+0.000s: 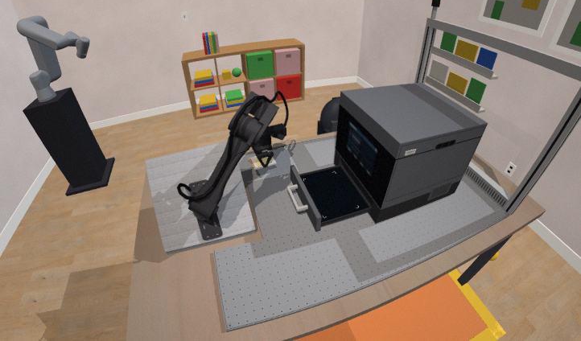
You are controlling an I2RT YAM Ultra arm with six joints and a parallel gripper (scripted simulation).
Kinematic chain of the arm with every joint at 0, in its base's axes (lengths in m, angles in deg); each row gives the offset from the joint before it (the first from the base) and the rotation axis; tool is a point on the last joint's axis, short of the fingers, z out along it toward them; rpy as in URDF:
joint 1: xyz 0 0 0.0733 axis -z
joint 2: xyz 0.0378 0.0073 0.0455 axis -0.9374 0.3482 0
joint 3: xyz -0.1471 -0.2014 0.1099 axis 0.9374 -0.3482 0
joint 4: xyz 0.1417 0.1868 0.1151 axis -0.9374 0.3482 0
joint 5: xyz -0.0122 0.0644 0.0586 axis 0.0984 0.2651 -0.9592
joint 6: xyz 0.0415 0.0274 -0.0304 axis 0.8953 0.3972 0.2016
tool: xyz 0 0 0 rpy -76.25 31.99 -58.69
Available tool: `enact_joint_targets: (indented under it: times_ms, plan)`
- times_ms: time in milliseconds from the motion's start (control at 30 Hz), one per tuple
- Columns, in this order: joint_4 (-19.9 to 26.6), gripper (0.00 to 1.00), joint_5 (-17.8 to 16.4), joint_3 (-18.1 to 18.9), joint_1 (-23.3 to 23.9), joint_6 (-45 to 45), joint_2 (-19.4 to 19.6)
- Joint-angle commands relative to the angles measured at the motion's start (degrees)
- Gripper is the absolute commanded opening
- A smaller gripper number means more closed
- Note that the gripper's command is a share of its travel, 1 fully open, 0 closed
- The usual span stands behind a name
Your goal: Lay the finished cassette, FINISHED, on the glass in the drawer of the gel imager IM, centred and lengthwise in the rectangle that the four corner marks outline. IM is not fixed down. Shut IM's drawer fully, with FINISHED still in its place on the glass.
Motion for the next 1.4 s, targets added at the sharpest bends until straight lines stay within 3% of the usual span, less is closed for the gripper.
enact_joint_targets:
  times_ms: [0,1367]
  plan:
    - [2.2,0.0,-0.39,2.02,-2.01,1.07,-2.58]
    - [12.23,0.0,-2.04,9.25,-5.1,3.93,-4.07]
